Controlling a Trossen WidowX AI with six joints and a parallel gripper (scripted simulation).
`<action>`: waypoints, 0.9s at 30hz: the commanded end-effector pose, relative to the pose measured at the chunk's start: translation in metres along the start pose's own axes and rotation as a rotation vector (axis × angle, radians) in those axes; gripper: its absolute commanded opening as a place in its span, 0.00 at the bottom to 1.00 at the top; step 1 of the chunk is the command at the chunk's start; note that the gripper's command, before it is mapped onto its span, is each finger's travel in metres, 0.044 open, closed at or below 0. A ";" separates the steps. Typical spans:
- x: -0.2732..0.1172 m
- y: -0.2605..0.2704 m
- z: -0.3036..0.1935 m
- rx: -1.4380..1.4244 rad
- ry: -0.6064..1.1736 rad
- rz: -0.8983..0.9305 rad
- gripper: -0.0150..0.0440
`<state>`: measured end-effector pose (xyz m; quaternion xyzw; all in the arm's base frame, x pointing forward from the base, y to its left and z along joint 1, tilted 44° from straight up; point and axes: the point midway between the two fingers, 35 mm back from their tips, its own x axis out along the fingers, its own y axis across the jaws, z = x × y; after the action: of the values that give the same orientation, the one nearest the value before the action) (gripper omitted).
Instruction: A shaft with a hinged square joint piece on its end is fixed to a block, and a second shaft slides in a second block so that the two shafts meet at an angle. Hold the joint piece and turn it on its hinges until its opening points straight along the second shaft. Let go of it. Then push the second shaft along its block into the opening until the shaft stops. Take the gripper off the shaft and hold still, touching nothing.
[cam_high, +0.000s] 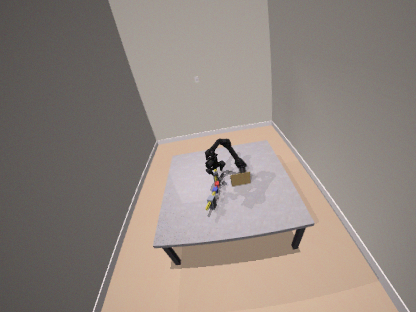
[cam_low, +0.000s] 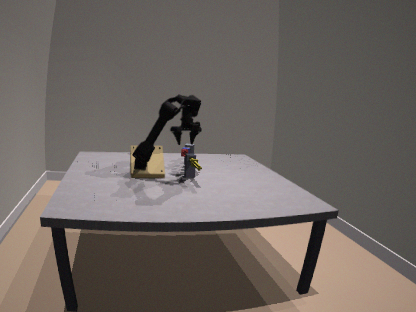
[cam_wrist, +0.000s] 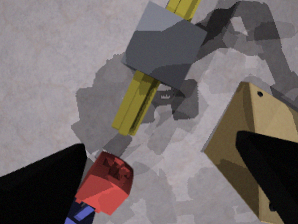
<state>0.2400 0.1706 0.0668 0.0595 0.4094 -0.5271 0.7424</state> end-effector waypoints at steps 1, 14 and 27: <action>0.002 0.000 0.000 0.095 -0.006 -0.005 1.00; 0.008 0.001 -0.001 0.475 -0.022 -0.021 1.00; 0.015 0.002 -0.002 0.693 -0.034 -0.027 1.00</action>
<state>0.2413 0.1634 0.0575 0.2898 0.2002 -0.6442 0.6789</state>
